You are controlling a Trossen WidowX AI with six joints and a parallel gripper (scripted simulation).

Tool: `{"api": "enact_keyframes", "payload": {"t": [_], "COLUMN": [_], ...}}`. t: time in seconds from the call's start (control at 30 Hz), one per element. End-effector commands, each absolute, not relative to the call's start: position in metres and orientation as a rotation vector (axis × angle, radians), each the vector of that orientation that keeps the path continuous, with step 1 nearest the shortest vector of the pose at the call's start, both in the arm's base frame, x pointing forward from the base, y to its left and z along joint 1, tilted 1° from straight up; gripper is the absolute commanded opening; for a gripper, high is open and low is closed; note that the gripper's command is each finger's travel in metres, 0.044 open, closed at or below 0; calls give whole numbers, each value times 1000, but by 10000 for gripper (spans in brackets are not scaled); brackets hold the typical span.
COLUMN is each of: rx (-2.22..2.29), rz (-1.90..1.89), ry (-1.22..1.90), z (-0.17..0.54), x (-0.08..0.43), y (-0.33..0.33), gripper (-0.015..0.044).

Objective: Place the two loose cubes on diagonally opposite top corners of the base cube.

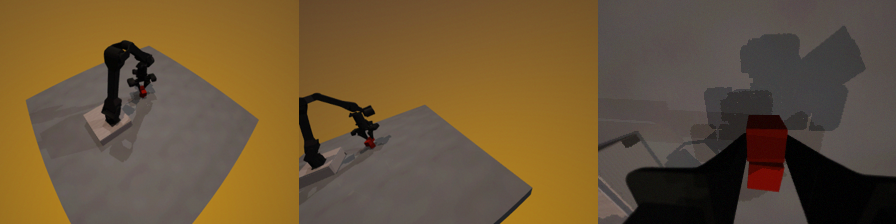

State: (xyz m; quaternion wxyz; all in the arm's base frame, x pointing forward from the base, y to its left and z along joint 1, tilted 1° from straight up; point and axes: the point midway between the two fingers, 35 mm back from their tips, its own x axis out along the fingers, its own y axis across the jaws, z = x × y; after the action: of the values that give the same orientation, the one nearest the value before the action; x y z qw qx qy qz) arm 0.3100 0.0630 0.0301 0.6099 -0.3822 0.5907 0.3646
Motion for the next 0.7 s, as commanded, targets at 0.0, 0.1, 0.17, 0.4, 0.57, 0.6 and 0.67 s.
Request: {"api": "enact_keyframes", "payload": {"t": [0.0, 0.1, 0.17, 0.4, 0.57, 0.6, 0.67], "rx": [-888, -888, -888, -888, -888, -888, -884], "rz": [840, 840, 840, 840, 840, 840, 841], "ry": [1363, 1363, 1363, 1363, 1363, 1363, 1364], "z": [29, 29, 29, 29, 29, 29, 35], "x": [311, 311, 311, 311, 311, 311, 310], "y": [63, 63, 63, 63, 63, 63, 63], "gripper": [105, 105, 105, 184, 205, 205, 205]}}
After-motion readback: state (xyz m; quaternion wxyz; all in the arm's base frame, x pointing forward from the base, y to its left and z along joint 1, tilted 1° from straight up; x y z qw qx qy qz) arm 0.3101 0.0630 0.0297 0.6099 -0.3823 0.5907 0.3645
